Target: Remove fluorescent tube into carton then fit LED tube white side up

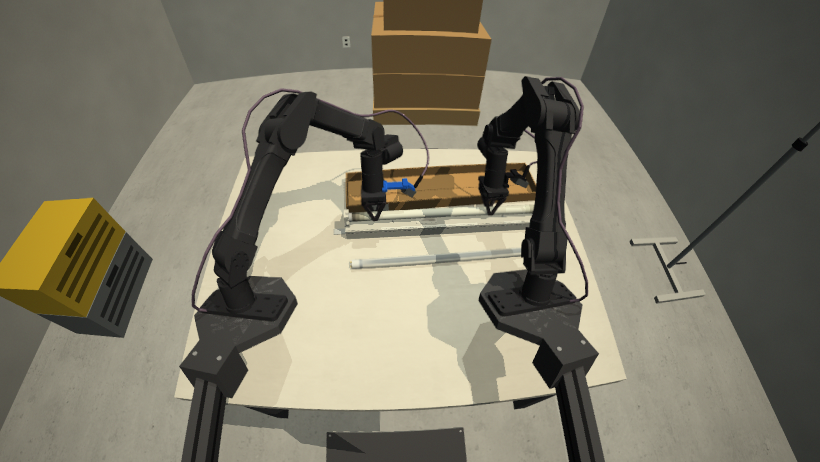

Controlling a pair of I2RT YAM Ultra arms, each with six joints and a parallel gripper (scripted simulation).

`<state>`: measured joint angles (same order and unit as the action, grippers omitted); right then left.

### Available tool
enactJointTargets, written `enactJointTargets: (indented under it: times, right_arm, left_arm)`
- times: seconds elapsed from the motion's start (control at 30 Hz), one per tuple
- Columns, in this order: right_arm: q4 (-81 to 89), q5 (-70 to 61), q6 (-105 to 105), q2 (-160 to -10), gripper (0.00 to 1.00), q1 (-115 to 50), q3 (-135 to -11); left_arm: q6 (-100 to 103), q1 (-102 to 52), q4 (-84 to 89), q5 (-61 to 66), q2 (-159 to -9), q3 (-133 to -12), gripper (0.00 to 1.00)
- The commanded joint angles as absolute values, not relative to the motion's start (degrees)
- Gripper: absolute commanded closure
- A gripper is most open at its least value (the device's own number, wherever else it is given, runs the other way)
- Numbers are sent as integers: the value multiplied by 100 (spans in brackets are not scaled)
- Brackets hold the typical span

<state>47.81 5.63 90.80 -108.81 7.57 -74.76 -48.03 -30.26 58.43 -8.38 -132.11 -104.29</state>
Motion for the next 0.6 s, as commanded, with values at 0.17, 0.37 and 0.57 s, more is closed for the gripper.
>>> enactJointTargets:
  times: [0.17, 0.37, 0.57]
  right_arm:
    - [4121, 656, 9013, -10443, 89, 765, -6988]
    - [3817, 660, 8994, -10271, 89, 762, -6723]
    - [3541, 667, 8979, -10099, 89, 810, -6450]
  left_arm:
    - [-4695, -3221, 5210, -1182, -12819, -9905, 89]
    - [-4667, -3283, 4933, -1338, -12680, -9632, 89]
    - [-4651, -3351, 4683, -1486, -12549, -9362, 89]
